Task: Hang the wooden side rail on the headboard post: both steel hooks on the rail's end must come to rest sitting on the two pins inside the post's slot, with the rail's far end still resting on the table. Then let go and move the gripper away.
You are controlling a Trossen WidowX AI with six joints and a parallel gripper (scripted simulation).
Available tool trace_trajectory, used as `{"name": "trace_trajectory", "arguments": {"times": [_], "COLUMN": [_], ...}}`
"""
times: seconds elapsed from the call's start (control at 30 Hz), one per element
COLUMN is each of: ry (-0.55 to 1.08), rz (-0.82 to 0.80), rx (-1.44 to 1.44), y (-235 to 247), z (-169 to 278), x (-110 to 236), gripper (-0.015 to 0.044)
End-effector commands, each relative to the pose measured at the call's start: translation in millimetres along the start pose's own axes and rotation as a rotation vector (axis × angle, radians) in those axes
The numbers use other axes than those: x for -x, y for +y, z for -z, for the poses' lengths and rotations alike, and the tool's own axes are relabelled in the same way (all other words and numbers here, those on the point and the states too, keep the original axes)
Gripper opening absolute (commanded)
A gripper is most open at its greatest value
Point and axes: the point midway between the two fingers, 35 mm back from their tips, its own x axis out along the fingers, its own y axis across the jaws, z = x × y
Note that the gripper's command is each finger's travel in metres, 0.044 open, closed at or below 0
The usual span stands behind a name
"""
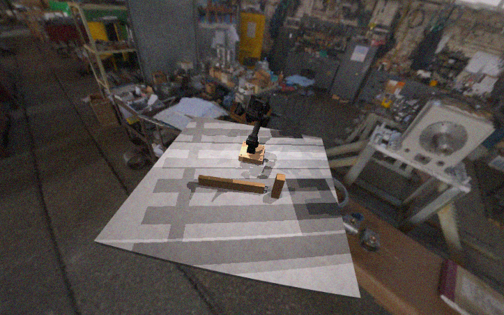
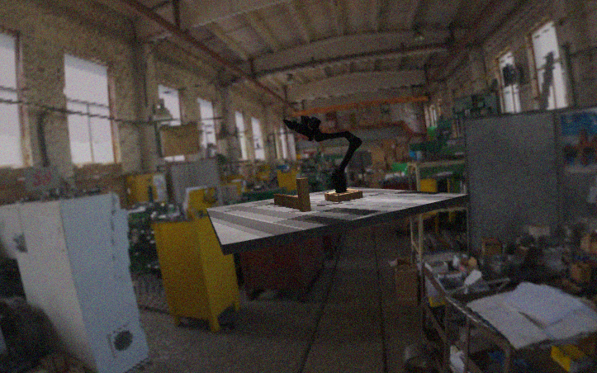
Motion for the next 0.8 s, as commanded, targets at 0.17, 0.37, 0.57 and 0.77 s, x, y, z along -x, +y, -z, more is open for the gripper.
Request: {"name": "trace_trajectory", "arguments": {"times": [0.17, 0.37, 0.57, 0.77], "ry": [0.196, 0.339, 0.487, 0.637], "rz": [-0.114, -0.203, -0.300, -0.403], "rx": [-0.166, -0.244, -0.292, -0.309], "y": [72.4, 129.0, 181.6, 222.3], "z": [112.2, 175.0, 225.4, 263.0], "x": [17.4, 53.3, 107.5, 176.4], "gripper": [0.0440, 0.0440, 0.0440, 0.0440]}}
